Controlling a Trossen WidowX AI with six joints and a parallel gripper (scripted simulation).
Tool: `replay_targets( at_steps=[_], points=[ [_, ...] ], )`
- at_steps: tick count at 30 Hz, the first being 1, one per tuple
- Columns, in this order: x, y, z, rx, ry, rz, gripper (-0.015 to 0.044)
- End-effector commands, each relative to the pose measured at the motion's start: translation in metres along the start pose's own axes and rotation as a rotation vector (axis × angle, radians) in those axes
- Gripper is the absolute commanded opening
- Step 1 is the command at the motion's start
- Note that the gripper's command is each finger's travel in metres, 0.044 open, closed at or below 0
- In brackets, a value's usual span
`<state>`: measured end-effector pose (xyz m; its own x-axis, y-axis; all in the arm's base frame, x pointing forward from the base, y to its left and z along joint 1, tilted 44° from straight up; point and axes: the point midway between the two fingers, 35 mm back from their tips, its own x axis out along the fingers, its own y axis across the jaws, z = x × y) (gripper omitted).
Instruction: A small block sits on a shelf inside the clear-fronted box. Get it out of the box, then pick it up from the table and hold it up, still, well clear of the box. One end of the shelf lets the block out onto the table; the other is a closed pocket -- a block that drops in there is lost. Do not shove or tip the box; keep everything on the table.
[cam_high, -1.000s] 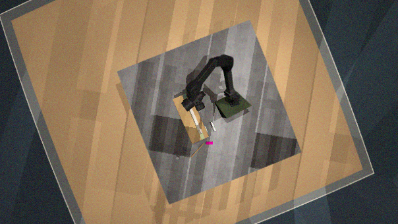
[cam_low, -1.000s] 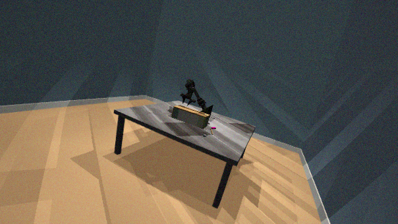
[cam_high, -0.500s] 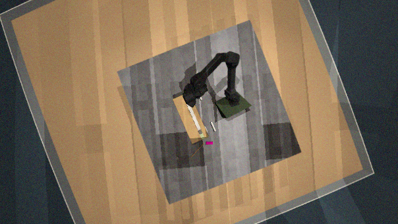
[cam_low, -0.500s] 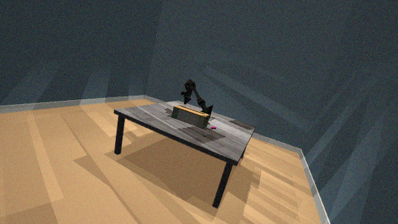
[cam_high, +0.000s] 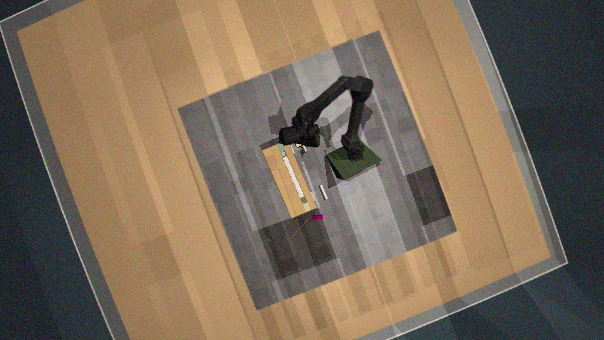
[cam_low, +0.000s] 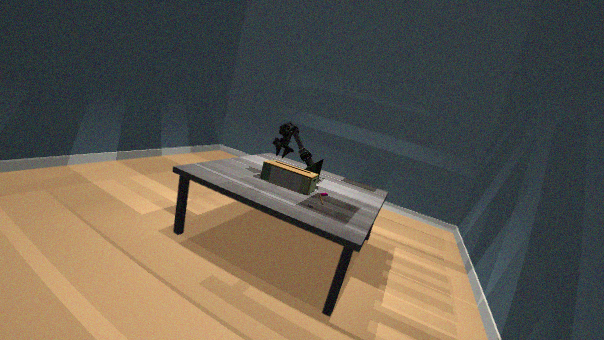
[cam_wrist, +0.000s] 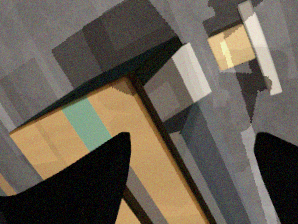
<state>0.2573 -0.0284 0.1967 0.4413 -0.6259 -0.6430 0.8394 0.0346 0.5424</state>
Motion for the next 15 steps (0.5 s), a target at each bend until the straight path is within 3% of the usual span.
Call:
replay_targets(
  at_steps=[1, 15],
  points=[
    [-0.0076, -0.0005, 0.0104, 1.012, 0.131, 0.039, 0.0285],
    [-0.0083, -0.0004, 0.0115, 1.117, 0.143, 0.037, 0.0285]
  ],
)
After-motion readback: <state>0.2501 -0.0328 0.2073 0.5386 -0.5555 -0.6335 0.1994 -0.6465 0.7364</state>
